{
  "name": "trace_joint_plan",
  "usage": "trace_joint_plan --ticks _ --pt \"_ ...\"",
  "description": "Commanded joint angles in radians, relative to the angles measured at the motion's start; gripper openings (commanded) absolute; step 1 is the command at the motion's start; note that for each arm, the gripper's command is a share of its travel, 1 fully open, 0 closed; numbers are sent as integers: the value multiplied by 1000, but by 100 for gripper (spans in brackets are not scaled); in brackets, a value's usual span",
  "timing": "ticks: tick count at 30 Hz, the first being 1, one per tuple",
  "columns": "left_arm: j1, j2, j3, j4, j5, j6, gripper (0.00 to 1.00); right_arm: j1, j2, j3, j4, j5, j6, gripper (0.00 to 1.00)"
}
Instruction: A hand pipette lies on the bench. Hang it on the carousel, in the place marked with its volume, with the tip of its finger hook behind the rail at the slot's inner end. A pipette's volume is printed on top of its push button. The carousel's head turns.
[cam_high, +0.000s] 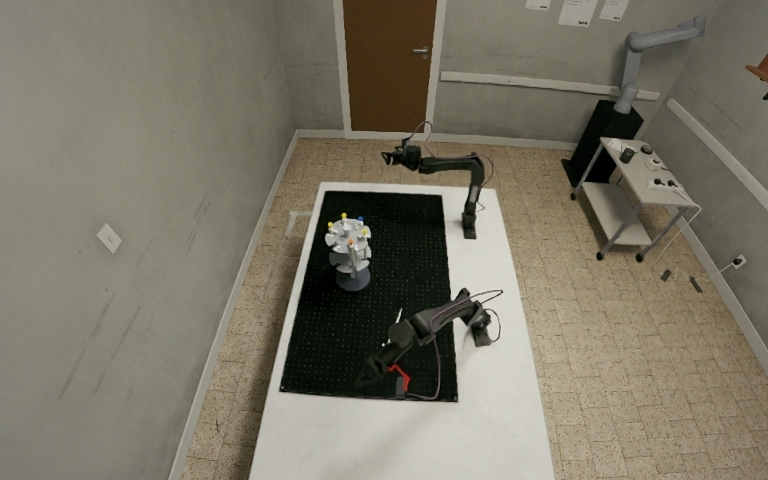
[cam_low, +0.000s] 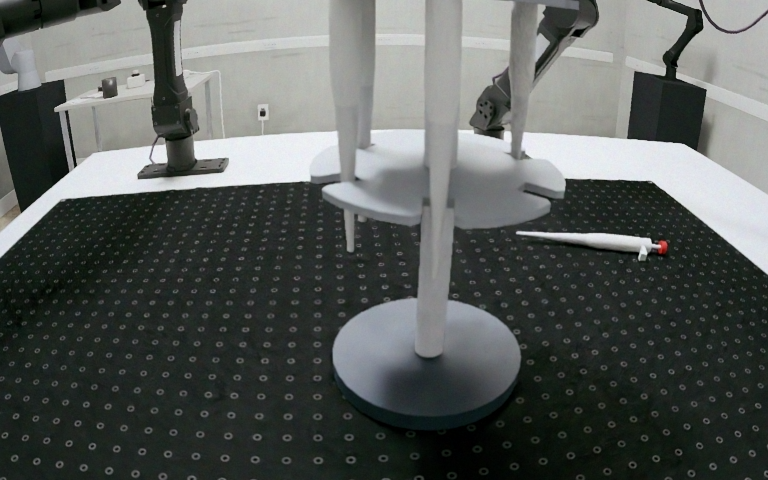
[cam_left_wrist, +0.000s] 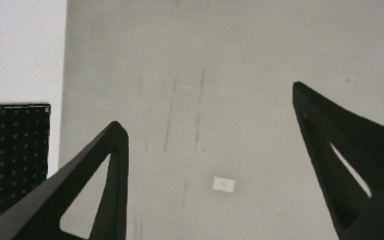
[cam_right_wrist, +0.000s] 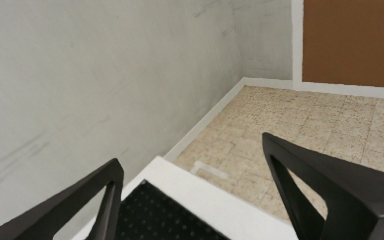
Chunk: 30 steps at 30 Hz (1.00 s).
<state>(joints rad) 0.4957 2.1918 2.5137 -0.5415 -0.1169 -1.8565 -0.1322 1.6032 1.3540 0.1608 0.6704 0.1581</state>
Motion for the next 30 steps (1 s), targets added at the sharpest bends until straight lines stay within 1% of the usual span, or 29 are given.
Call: trace_joint_plan --ticks 1,6,8,9,12,13,14,16,17,19,20,22,23,25,26,27,28,29,30 --pt "2 4 51 -32 7 24 100 21 -126 33 -175 -75 -38 100" --pt "2 7 59 -37 7 24 100 9 -246 49 -424 -171 -64 100" --pt "2 7 59 -37 7 24 100 9 -246 49 -424 -171 -64 100" --pt "2 8 60 -38 7 24 100 6 -227 86 -525 -203 -44 100" --pt "2 8 61 -39 7 24 100 -7 -260 126 -659 -277 -78 100" --pt "2 8 61 -39 7 24 100 -8 -305 137 -700 -295 -87 100" --pt "2 8 61 -39 7 24 100 -7 -306 149 -726 -299 -84 100" --pt "2 8 61 -40 7 24 100 -12 -328 176 -819 -343 -96 100" --pt "2 8 61 -40 7 24 100 -9 -333 184 -845 -344 -92 100" --pt "2 8 61 -40 7 24 100 -16 -352 214 -937 -388 -104 100" --pt "2 8 61 -40 7 24 100 -4 -361 219 -963 -389 -101 100" --pt "2 8 61 -40 7 24 100 -18 -377 250 -1052 -432 -112 100" --pt "2 8 61 -40 7 24 100 -3 -389 252 -1077 -432 -109 100" --pt "2 8 61 -40 7 24 100 -3 -389 252 -1077 -432 -109 100" --pt "2 8 61 -40 7 24 100 -19 -357 286 -1146 -461 -113 100" --pt "2 8 61 -40 7 24 100 -23 -364 299 -1184 -480 -119 100" --pt "2 8 61 -40 7 24 100 -1 -410 295 -1201 -479 -119 100" --pt "2 8 61 -40 7 24 100 2 -411 298 -1209 -480 -119 100" --pt "2 8 61 -40 7 24 100 -21 -414 316 -1252 -503 -125 100"
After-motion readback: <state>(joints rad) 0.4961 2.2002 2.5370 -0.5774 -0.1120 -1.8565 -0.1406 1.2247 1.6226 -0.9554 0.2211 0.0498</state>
